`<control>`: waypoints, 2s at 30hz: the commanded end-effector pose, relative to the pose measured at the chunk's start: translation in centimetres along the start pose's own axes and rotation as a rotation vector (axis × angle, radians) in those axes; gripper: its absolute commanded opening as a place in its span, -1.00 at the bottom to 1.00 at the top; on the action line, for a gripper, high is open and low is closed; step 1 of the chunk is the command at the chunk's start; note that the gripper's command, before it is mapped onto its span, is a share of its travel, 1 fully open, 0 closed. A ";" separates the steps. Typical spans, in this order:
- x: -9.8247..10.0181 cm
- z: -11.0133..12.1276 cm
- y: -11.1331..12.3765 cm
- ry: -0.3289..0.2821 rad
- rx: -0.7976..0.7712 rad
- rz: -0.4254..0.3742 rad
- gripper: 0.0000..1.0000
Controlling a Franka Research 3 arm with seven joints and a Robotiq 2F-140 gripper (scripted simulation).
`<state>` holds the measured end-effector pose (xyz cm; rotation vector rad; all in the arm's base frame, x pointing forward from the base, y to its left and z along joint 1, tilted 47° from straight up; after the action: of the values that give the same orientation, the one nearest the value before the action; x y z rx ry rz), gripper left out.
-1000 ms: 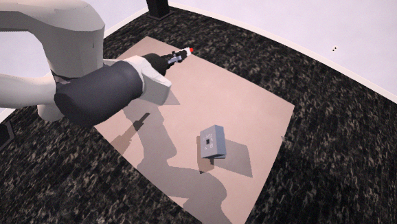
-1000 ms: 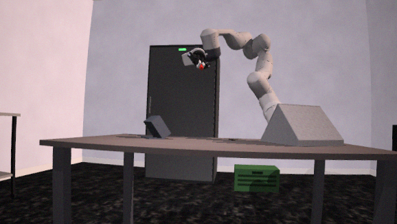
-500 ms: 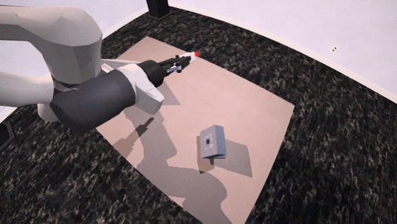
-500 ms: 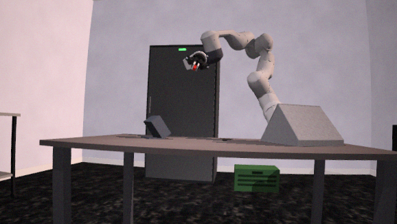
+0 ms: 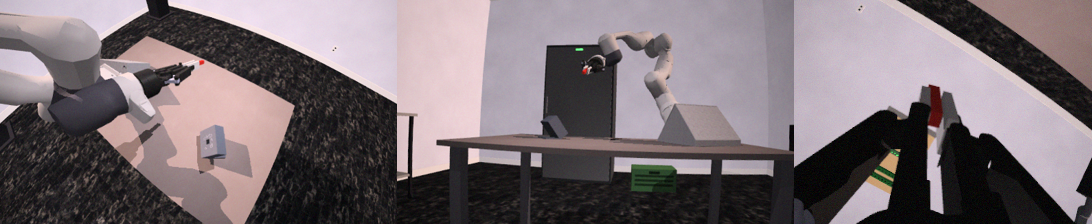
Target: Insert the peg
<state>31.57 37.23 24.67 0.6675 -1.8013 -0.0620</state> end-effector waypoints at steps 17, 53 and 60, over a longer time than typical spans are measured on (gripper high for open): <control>1.8 -2.1 -4.2 -0.211 -0.200 0.028 -1.00; 6.9 -2.7 -14.8 -0.589 -0.545 0.134 -1.00; 8.3 -2.2 -17.4 -0.676 -0.620 0.164 -1.00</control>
<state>38.98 20.74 26.20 0.0765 -2.2725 -0.7381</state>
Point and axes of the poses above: the point where the finger pads meet when closed, its own x axis back along the fingers, its own z axis across the jaws, y = z × x, the point moved 8 cm from there along x, back along the fingers, and after that the axes turned 13 degrees about -x, right-handed, at the moved point
